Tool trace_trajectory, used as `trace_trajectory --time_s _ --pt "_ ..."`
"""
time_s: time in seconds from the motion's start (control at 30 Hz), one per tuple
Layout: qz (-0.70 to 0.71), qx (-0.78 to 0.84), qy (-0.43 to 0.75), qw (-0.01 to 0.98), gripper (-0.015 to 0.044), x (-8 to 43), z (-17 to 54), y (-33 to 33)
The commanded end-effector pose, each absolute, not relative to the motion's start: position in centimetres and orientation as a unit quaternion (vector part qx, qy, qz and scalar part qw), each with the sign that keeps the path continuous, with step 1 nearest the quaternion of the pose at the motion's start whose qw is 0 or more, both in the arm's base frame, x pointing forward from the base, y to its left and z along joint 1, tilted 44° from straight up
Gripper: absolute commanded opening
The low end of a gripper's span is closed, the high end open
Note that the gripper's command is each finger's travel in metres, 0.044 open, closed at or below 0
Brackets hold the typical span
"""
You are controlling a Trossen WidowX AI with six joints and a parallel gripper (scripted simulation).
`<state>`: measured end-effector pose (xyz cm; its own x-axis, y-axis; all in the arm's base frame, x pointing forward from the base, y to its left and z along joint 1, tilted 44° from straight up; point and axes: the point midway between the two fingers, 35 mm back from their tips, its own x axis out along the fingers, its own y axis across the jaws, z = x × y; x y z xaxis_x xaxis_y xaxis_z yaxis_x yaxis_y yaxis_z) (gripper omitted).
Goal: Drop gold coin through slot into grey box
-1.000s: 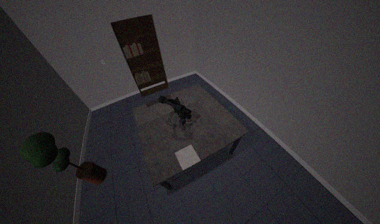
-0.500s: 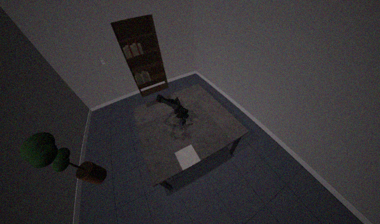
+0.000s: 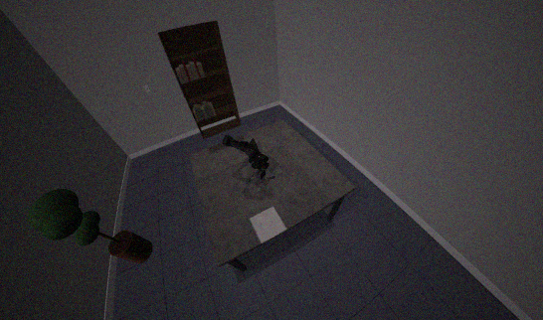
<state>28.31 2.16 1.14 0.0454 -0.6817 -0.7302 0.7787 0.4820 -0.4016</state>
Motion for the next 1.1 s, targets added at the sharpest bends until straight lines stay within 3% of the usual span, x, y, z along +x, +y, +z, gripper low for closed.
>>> trace_trajectory --time_s 0.0,1.07 --pt "-0.507 0.052 0.470 0.721 0.0000 28.34 1.13 2.16" --pt "-0.504 0.051 0.472 0.722 0.0000 27.88 1.27 1.66"
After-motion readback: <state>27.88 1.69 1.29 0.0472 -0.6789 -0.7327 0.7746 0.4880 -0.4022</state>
